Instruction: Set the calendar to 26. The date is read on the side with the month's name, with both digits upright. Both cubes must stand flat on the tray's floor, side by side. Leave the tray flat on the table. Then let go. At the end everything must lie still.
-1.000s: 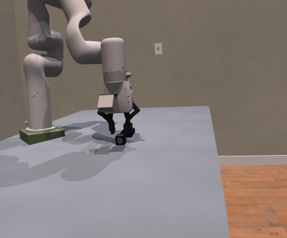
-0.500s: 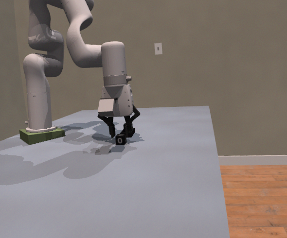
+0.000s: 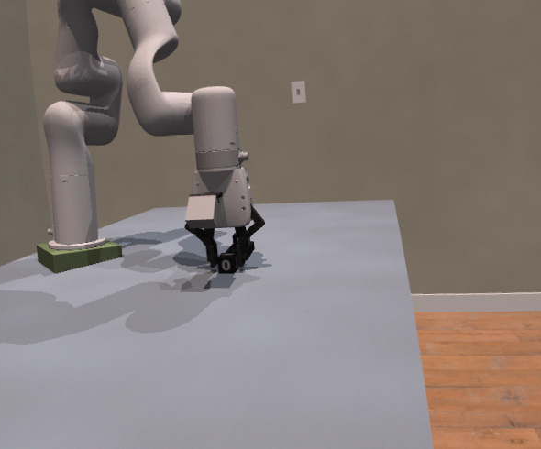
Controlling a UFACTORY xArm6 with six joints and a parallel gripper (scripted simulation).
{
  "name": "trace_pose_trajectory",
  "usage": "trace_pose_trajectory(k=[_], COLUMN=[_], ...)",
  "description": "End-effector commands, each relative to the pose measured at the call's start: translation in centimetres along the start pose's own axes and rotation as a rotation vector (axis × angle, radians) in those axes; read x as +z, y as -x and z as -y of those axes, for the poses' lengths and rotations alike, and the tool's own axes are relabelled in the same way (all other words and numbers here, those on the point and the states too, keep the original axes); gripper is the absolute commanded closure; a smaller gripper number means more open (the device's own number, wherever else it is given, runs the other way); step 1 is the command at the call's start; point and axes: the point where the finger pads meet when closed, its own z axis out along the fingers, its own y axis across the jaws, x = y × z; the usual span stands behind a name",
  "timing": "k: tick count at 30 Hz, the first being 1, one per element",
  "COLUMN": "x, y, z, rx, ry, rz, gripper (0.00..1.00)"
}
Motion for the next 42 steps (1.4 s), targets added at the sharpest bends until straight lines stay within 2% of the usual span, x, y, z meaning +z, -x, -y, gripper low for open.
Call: trace_pose_trajectory(k=[1,32,33,42], x=[-0.02,-0.02,-0.02,-0.02], y=[-0.04,-0.04,-0.04,-0.04], z=[0.15,0.15,0.15,0.15], rx=[0.0,0.0,0.0,0.0], ry=[-0.004,-0.004,-0.004,-0.004], rz=[-0.001,-0.001,-0.001,-0.001], gripper=[0.53,0.53,0.73,0.73])
